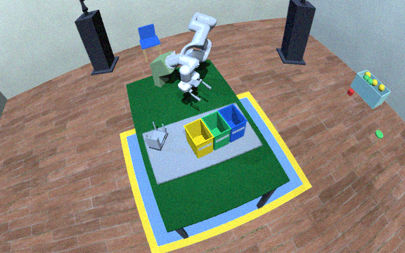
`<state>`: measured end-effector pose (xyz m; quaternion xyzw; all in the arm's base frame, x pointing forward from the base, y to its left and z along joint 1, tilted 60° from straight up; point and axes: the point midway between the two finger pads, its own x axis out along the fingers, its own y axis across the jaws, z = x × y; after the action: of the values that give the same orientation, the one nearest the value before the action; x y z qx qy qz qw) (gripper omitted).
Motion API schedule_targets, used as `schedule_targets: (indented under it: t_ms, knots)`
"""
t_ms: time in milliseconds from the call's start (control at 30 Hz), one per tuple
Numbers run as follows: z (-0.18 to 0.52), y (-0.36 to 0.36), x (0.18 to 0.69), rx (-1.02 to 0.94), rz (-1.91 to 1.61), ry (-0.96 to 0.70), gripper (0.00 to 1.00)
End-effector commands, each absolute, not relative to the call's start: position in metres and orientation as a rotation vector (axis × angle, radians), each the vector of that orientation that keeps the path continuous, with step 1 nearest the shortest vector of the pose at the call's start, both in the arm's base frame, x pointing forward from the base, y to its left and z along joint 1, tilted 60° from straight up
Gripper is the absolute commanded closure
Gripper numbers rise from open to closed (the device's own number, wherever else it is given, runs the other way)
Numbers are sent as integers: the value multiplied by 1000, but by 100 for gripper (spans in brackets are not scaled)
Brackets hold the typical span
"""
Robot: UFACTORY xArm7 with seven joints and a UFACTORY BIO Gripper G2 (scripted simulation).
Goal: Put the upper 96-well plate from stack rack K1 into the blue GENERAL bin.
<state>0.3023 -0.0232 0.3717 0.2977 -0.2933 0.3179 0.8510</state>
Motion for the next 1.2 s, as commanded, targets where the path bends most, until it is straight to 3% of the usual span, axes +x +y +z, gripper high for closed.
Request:
schedule_targets:
  t_ms: [0,1167]
  knots:
    - [377,-36,319,635,558,-673,63]
    - [365,-127,364,675,32,-800,63]
